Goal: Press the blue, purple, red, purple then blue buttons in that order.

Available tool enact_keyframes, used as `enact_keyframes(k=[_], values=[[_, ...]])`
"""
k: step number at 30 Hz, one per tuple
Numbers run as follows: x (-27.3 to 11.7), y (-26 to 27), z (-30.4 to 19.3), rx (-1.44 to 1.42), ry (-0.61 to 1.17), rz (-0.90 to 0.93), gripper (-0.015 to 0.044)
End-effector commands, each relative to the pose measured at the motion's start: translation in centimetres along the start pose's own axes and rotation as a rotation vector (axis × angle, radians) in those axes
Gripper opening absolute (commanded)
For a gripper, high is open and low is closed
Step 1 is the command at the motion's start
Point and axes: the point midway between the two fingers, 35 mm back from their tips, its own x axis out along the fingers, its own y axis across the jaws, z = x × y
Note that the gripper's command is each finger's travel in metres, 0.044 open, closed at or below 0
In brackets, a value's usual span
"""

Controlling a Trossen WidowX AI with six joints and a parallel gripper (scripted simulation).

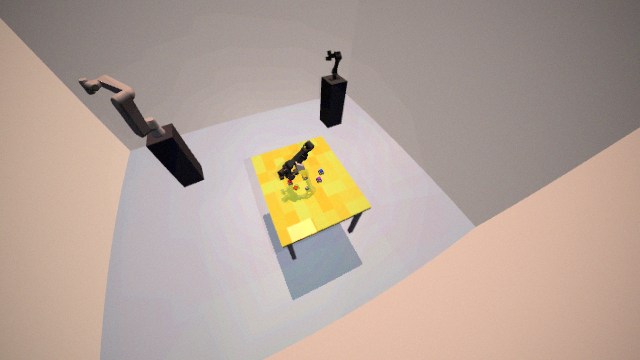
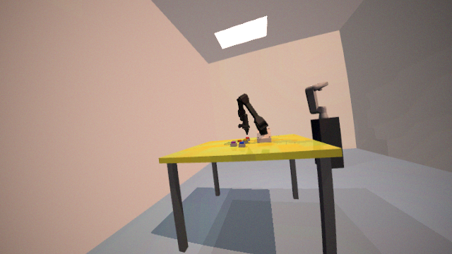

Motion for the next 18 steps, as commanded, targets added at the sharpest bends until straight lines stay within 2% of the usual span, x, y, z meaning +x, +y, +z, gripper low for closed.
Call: enact_keyframes(k=[1,18], values=[[0.6,0.0,0.1,0.002,-0.006,0.001,0.002],[3.3,0.1,0.1,0.001,-0.007,0.002,0.002]])
